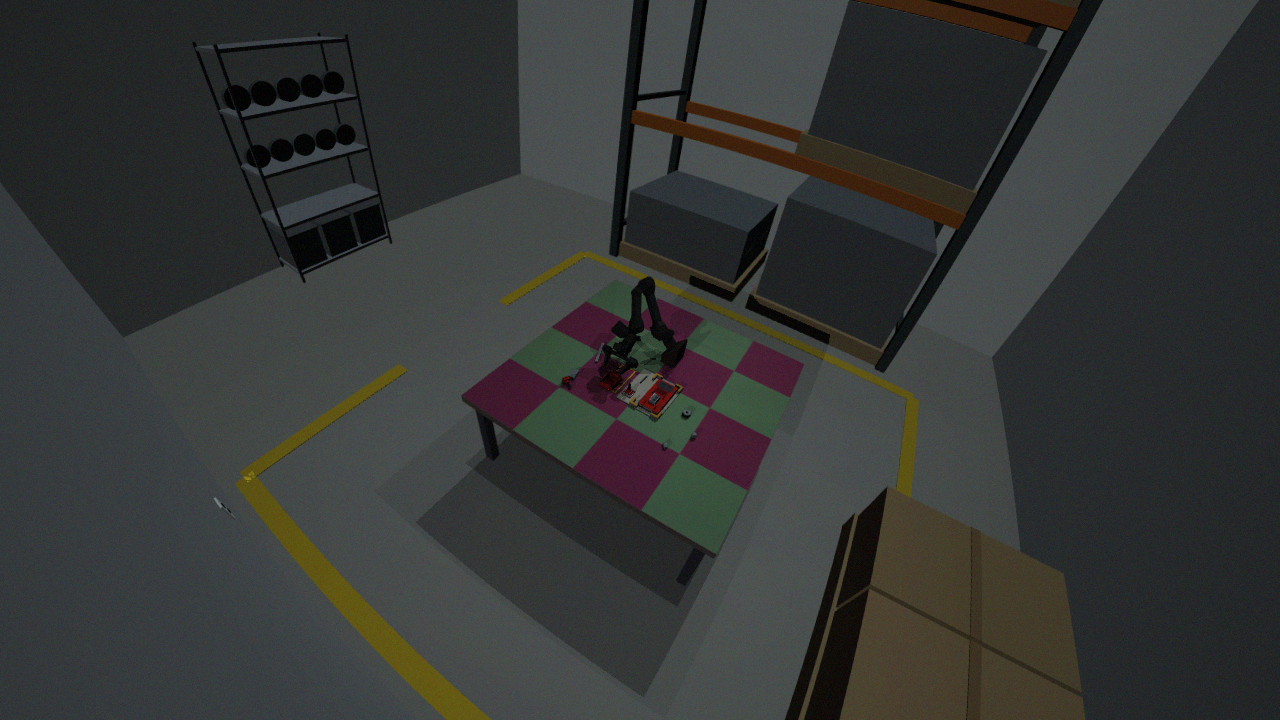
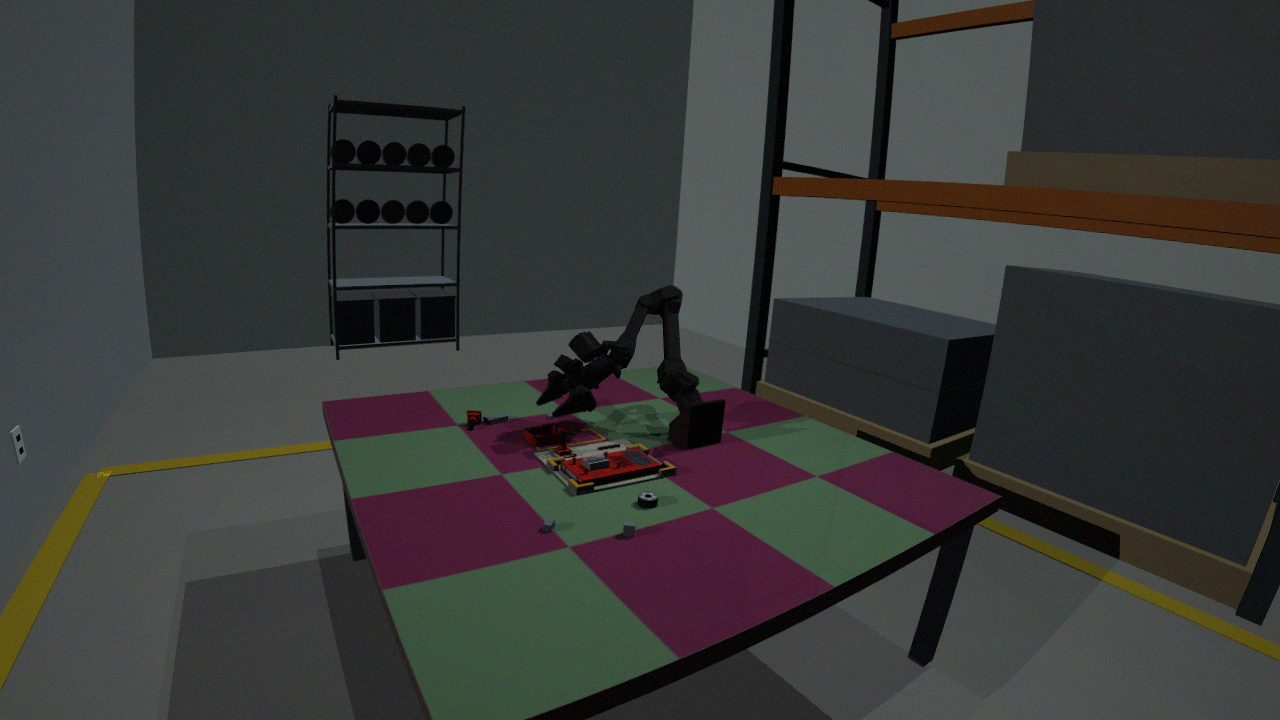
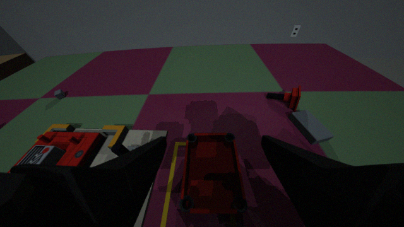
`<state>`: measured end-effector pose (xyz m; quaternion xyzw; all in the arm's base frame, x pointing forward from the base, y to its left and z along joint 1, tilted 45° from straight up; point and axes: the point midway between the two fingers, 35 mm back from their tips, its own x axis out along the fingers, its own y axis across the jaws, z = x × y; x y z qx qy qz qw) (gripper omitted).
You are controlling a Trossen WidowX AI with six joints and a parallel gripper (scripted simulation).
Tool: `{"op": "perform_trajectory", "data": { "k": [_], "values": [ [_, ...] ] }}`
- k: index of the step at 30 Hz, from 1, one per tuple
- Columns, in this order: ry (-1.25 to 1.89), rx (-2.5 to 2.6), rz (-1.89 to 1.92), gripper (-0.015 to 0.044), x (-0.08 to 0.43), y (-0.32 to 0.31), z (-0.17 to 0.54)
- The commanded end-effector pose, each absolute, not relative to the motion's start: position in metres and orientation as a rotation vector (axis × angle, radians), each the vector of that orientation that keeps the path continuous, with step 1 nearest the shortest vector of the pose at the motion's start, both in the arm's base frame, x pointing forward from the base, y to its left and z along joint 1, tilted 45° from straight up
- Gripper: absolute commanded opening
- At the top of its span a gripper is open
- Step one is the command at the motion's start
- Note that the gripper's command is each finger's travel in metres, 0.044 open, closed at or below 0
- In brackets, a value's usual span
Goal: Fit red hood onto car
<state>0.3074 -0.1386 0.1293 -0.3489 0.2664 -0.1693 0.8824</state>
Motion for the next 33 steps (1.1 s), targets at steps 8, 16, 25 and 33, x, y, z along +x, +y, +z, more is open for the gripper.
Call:
{"op": "perform_trajectory", "data": {
  "k": [8,16,25,33],
  "values": [
    [0.558,-0.731,-0.343,0.0440,0.308,-0.144,0.121],
    [0.557,-0.731,-0.344,0.0440,0.308,-0.149,0.116],
    [0.555,-0.732,-0.345,0.0440,0.308,-0.155,0.111],
    [0.554,-0.733,-0.346,0.0440,0.307,-0.159,0.106]
  ]
}}
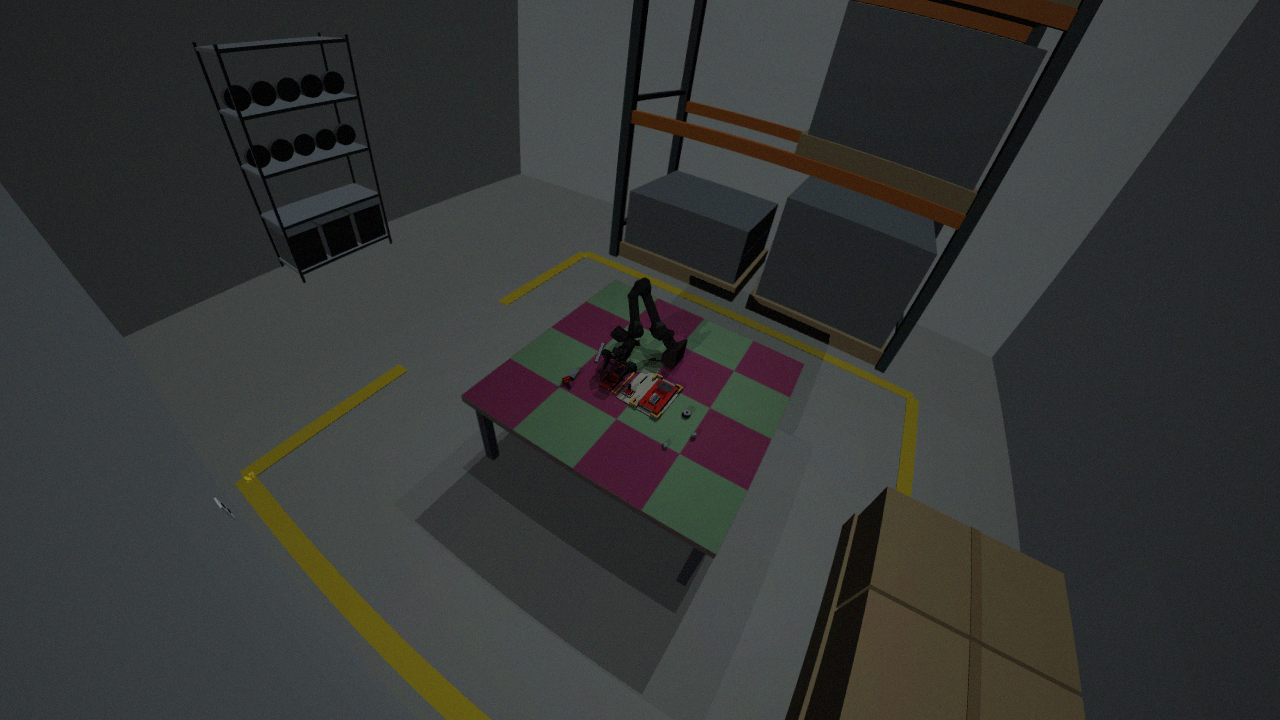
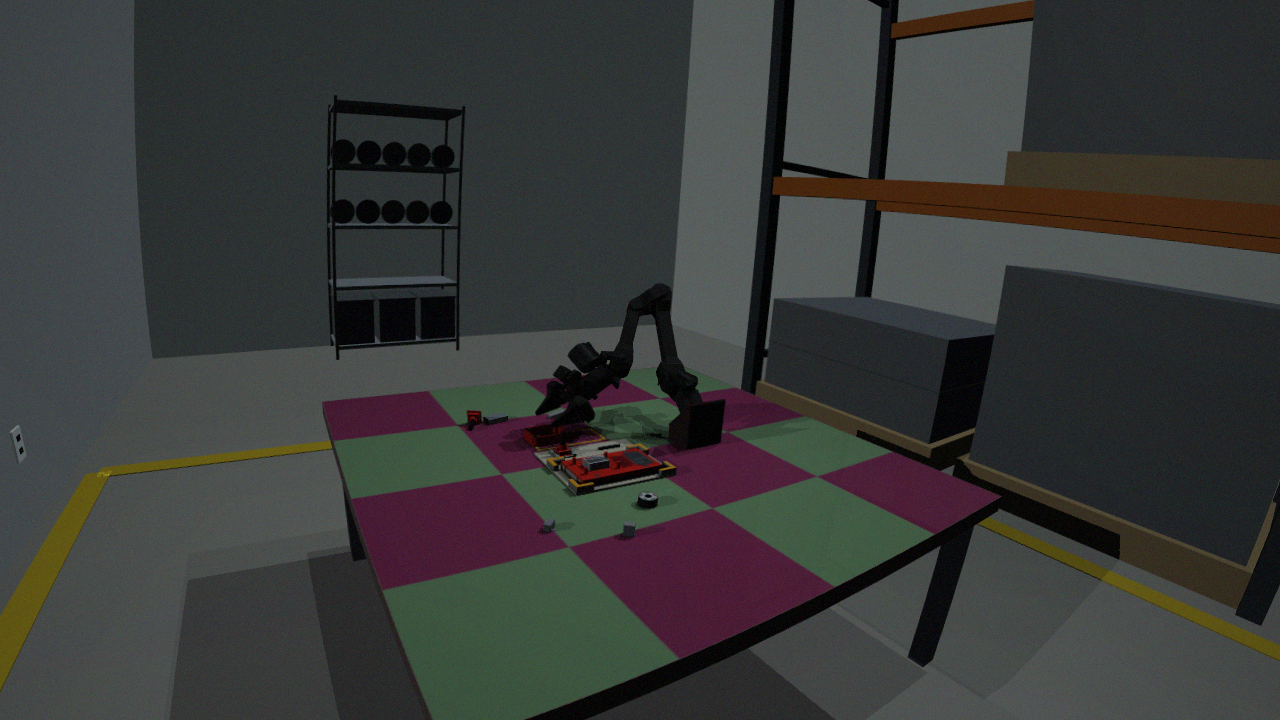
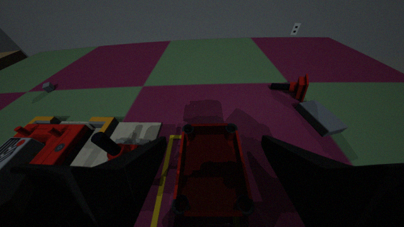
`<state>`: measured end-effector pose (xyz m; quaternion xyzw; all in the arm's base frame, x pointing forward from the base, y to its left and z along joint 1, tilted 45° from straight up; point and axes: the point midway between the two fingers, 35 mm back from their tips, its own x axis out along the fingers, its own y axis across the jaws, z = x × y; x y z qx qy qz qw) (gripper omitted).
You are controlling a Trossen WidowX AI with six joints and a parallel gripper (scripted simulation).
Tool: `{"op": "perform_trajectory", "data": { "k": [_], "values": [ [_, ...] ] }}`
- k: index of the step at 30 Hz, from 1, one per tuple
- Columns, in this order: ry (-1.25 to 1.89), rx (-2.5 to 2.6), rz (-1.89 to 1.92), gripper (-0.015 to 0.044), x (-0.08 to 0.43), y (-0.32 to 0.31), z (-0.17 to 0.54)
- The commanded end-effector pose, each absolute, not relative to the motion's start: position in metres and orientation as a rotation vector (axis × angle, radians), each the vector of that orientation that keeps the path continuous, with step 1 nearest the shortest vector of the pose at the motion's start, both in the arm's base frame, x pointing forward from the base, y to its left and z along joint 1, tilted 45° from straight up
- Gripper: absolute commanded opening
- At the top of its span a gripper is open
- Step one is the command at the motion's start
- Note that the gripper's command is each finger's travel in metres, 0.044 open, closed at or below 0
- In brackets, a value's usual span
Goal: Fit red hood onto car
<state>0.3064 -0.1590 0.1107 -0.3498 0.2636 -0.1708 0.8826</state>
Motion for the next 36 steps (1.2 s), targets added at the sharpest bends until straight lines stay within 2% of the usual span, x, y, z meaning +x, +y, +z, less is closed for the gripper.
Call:
{"op": "perform_trajectory", "data": {
  "k": [1,36],
  "values": [
    [0.553,-0.733,-0.346,0.0440,0.306,-0.160,0.106],
    [0.550,-0.735,-0.348,0.0440,0.303,-0.175,0.091]
  ]
}}
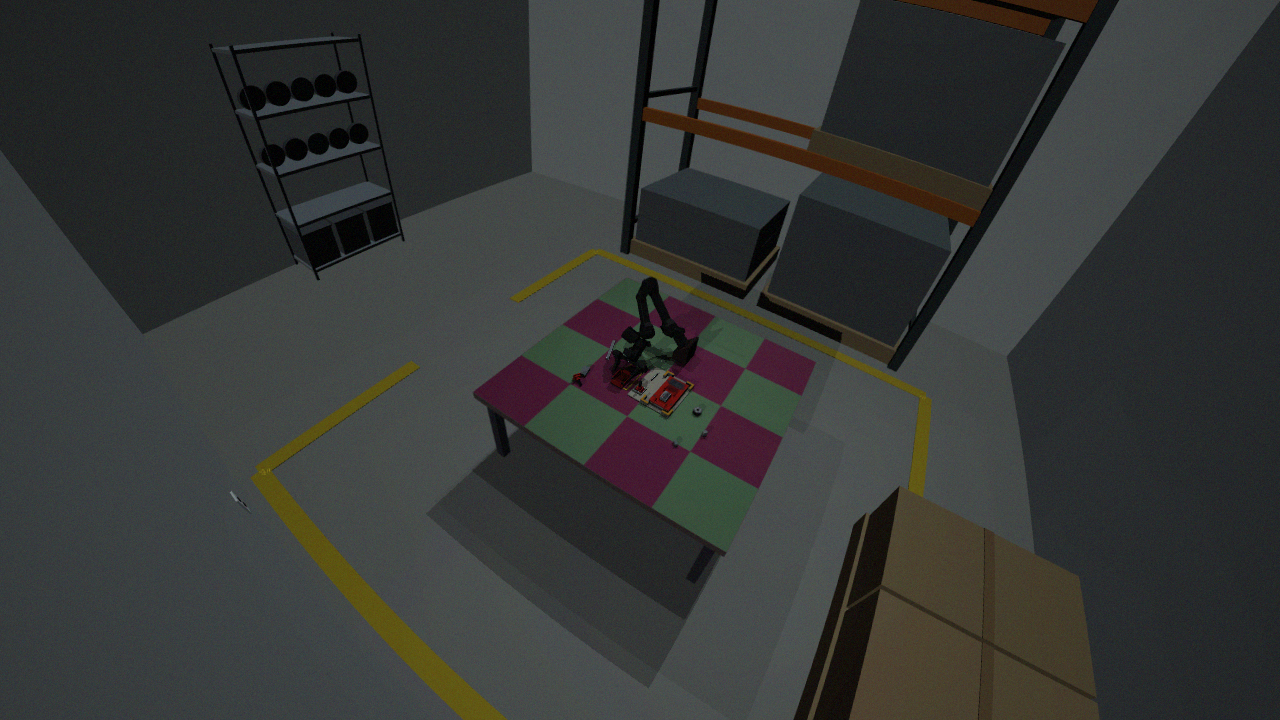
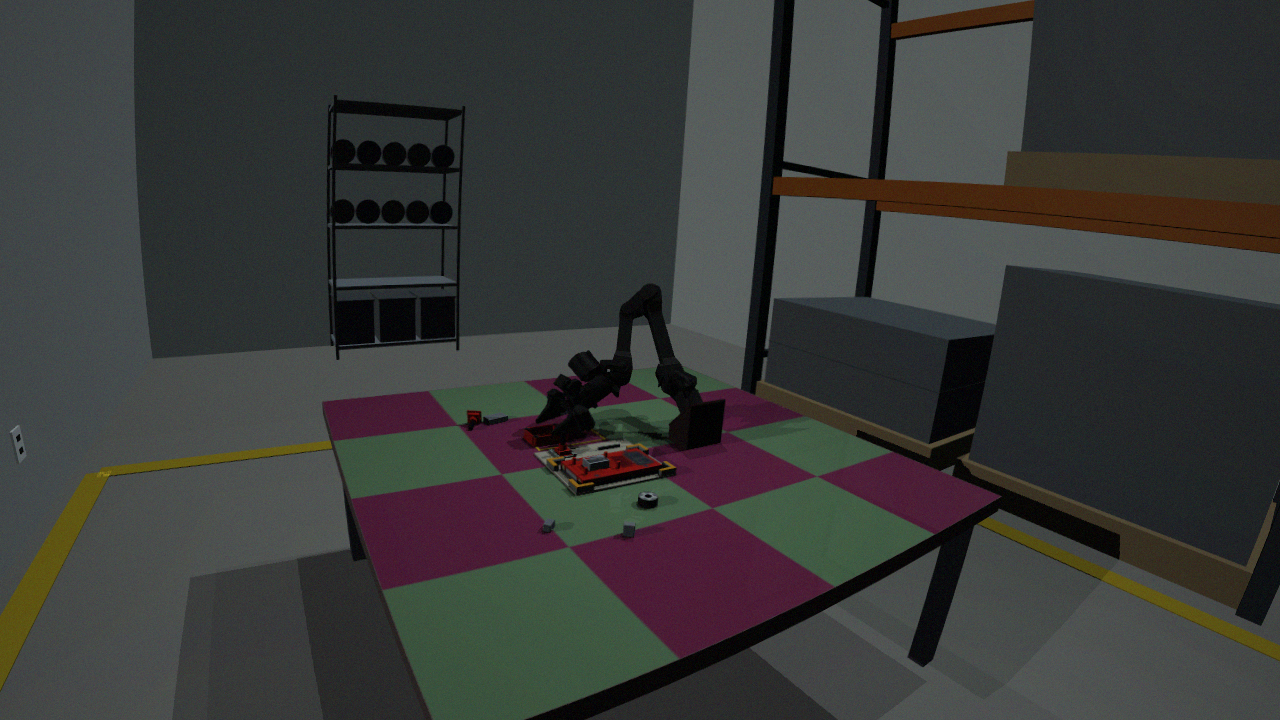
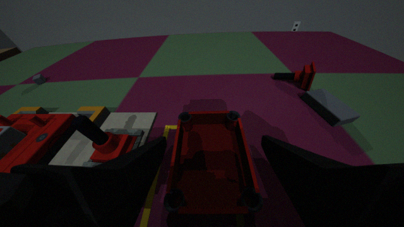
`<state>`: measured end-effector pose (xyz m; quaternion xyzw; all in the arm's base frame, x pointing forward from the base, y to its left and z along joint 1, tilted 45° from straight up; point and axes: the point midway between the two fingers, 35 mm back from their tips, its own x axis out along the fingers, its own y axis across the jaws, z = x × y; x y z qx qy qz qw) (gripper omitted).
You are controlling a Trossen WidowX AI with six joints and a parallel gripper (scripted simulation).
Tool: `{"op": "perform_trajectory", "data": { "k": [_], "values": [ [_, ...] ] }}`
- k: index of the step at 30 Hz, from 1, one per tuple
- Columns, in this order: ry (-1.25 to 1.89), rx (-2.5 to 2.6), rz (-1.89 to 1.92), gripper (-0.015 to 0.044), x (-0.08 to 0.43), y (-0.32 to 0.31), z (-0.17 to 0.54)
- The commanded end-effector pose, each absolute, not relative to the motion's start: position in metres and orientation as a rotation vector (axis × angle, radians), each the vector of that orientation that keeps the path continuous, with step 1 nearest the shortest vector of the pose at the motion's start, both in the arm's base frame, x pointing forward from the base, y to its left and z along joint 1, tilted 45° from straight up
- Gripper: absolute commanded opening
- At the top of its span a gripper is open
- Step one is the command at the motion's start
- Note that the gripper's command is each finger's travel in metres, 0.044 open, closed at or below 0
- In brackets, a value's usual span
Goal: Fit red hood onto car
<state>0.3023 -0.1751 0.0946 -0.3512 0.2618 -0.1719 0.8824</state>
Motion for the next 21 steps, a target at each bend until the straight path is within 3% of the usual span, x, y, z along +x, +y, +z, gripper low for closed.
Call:
{"op": "perform_trajectory", "data": {
  "k": [1,21],
  "values": [
    [0.550,-0.735,-0.348,0.0440,0.3027,-0.1754,0.0907],
    [0.550,-0.735,-0.348,0.0440,0.3015,-0.1823,0.0838]
  ]
}}
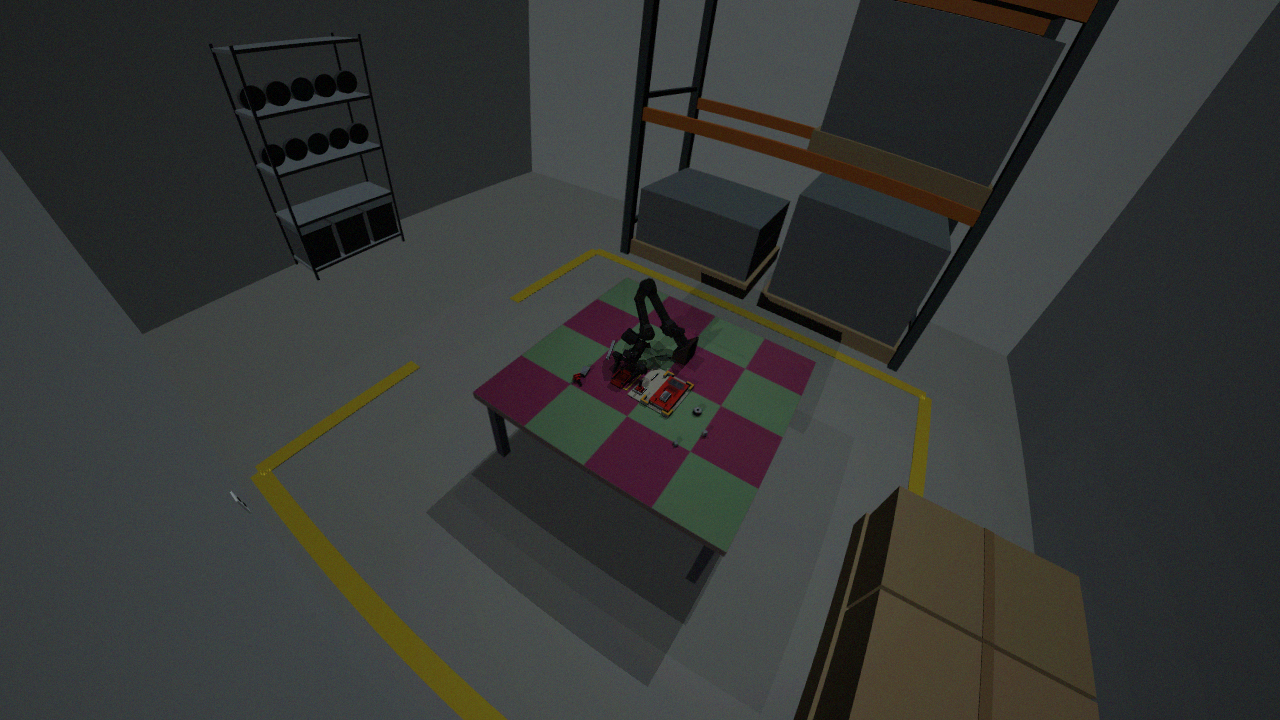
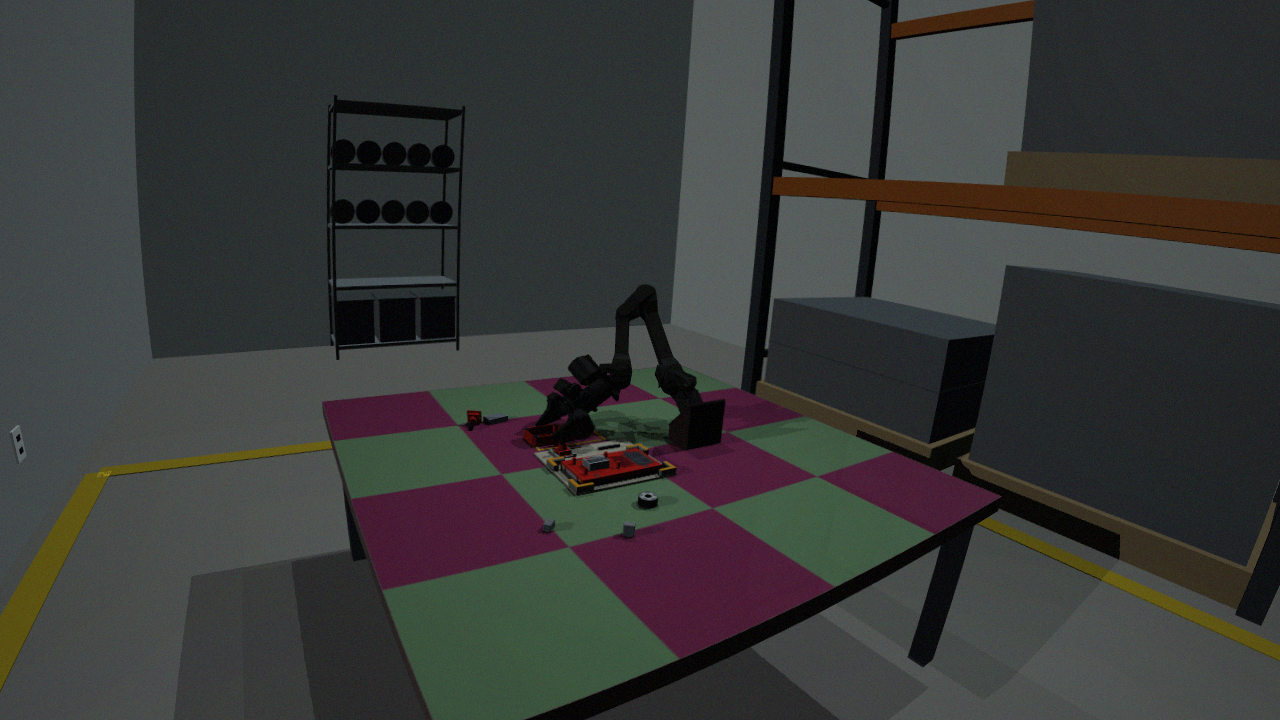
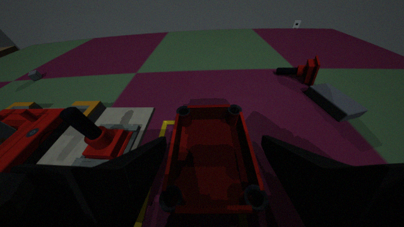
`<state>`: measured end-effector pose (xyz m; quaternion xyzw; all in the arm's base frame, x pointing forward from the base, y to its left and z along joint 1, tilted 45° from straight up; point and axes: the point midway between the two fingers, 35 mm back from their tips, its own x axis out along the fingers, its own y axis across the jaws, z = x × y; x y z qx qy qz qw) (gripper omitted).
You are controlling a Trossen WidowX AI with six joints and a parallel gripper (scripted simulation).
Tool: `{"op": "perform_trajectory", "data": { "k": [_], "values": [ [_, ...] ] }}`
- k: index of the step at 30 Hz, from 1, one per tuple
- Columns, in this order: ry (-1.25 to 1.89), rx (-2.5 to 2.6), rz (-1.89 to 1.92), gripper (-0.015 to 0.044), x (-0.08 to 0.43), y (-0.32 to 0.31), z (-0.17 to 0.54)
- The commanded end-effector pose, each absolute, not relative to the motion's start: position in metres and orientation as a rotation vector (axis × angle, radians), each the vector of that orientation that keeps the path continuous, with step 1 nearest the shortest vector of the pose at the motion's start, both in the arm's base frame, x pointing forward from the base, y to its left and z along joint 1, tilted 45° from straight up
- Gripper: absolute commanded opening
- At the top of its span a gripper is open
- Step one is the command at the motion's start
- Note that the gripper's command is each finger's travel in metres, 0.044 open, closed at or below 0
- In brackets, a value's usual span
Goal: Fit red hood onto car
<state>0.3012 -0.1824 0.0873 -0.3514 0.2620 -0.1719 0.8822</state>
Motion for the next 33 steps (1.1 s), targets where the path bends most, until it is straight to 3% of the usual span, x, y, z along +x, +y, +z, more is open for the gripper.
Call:
{"op": "perform_trajectory", "data": {
  "k": [1,7,9,22,33],
  "values": [
    [0.550,-0.735,-0.348,0.0440,0.301,-0.183,0.083],
    [0.550,-0.735,-0.348,0.0440,0.301,-0.185,0.081],
    [0.546,-0.732,-0.358,0.0387,0.301,-0.185,0.085],
    [0.546,-0.732,-0.358,0.0301,0.301,-0.185,0.085],
    [0.546,-0.730,-0.356,0.0012,0.308,-0.167,0.103]
  ]
}}
